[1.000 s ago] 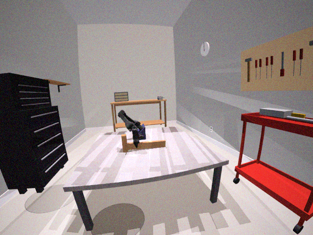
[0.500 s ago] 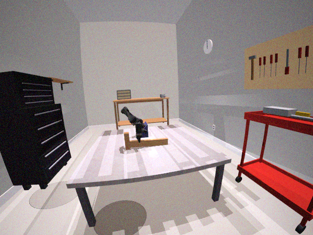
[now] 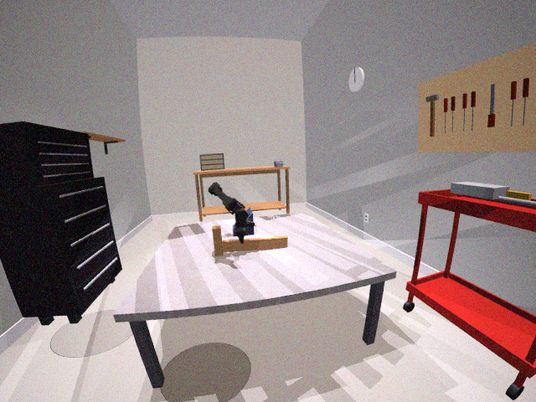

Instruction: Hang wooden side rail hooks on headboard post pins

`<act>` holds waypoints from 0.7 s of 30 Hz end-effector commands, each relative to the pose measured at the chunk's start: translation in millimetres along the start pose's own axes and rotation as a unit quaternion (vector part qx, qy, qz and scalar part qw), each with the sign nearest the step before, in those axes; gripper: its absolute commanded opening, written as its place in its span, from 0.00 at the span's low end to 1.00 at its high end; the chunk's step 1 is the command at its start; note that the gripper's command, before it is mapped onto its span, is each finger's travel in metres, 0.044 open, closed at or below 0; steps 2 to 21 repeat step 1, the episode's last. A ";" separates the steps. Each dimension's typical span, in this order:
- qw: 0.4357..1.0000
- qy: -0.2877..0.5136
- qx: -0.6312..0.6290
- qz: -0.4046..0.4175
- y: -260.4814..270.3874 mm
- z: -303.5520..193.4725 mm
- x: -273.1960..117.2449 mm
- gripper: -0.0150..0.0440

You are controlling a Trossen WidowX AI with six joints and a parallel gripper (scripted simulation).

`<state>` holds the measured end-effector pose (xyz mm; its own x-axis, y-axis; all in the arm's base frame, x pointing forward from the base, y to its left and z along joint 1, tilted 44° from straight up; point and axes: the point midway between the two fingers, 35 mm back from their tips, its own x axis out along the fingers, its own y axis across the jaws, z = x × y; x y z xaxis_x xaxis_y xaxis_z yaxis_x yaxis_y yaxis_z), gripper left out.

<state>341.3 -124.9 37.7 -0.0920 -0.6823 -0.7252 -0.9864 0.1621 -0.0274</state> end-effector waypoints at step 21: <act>1.000 0.000 0.000 -0.001 -0.2 -0.1 -0.4 1.00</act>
